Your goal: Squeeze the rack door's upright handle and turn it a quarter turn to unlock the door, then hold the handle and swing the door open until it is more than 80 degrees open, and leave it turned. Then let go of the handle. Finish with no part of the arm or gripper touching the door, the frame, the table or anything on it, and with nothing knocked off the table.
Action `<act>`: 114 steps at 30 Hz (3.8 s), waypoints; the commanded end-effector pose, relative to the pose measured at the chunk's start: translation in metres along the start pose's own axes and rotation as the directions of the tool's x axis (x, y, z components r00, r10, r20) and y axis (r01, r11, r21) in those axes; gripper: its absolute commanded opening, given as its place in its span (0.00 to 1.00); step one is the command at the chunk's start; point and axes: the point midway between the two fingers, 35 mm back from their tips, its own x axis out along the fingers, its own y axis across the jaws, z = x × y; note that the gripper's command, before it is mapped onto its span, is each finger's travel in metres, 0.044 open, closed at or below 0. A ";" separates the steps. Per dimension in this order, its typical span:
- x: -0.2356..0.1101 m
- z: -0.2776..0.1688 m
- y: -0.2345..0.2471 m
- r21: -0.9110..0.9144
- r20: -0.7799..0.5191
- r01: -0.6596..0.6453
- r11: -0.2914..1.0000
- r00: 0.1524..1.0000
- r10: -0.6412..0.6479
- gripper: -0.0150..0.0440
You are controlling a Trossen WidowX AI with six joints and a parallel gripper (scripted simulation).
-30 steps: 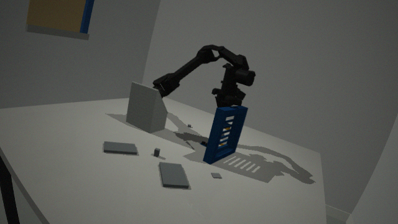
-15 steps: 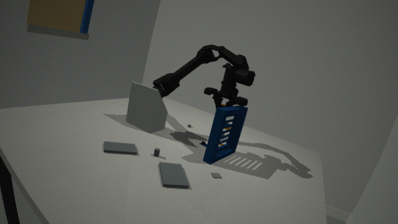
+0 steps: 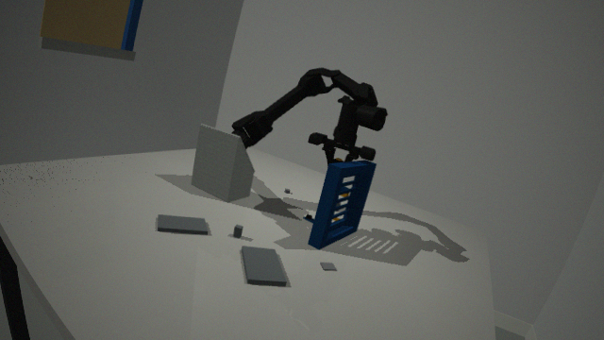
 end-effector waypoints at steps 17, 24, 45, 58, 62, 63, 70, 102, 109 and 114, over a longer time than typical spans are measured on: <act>0.001 0.000 -0.001 0.046 -0.002 0.003 0.999 1.000 -0.003 0.76; 0.001 0.000 -0.001 0.382 -0.002 0.004 0.924 1.000 -0.003 0.76; 0.001 0.000 -0.001 0.990 -0.002 0.002 0.138 1.000 -0.003 0.76; 0.001 0.000 -0.001 0.875 -0.002 0.000 -0.485 1.000 -0.003 0.76; 0.001 0.000 -0.001 0.762 -0.002 -0.001 -0.647 1.000 -0.003 0.76; 0.001 0.000 -0.001 0.729 -0.002 -0.001 -0.684 1.000 -0.003 0.76; 0.001 0.000 -0.001 0.453 -0.002 -0.002 -0.891 1.000 -0.003 0.76; 0.001 0.000 -0.001 -0.475 -0.002 -0.004 -0.880 1.000 -0.003 0.72; 0.001 0.000 -0.001 -0.475 -0.002 -0.004 -0.880 1.000 -0.003 0.64; 0.001 0.000 -0.001 -0.475 -0.002 -0.004 -0.880 1.000 -0.003 0.59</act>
